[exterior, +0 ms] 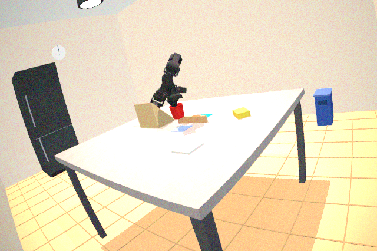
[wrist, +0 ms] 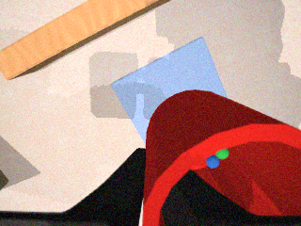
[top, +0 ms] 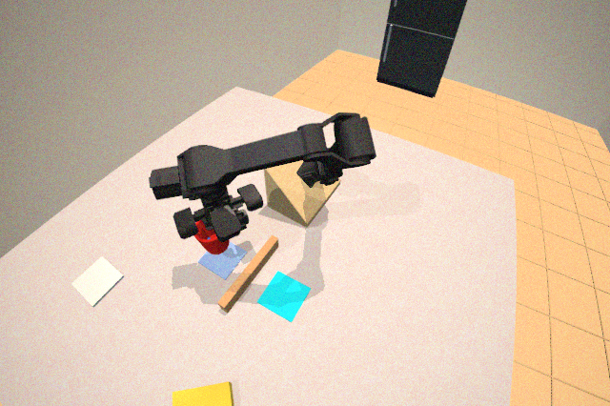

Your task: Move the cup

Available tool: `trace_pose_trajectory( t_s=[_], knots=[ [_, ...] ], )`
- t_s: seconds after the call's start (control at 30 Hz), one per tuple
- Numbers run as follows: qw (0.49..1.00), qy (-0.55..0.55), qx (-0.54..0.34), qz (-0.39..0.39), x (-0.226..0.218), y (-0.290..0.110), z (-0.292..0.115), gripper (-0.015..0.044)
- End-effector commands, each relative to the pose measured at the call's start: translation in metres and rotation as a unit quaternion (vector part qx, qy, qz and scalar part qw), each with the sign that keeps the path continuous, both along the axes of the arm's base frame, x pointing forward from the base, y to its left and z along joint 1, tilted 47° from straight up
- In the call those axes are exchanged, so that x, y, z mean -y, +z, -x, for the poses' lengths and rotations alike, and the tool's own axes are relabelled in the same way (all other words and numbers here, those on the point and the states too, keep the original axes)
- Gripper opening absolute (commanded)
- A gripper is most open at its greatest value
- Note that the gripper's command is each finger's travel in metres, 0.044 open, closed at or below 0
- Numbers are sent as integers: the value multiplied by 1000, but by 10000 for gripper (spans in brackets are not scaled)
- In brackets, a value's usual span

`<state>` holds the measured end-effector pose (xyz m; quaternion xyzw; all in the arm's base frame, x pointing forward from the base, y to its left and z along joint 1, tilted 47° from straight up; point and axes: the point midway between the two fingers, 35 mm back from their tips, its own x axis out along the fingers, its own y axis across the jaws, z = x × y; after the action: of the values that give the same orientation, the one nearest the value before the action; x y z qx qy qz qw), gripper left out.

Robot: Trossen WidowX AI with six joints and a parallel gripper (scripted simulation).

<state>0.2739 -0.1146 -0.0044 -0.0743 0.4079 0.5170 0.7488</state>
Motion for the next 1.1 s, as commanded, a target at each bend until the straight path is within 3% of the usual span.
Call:
trace_pose_trajectory(
  t_s=[0.0, 1.07],
  knots=[
    [1000, 0, 0, 0, -1, 1, 0, 0],
    [1000, 4, -1, 0, -49, 56, -6, 0]
  ],
)
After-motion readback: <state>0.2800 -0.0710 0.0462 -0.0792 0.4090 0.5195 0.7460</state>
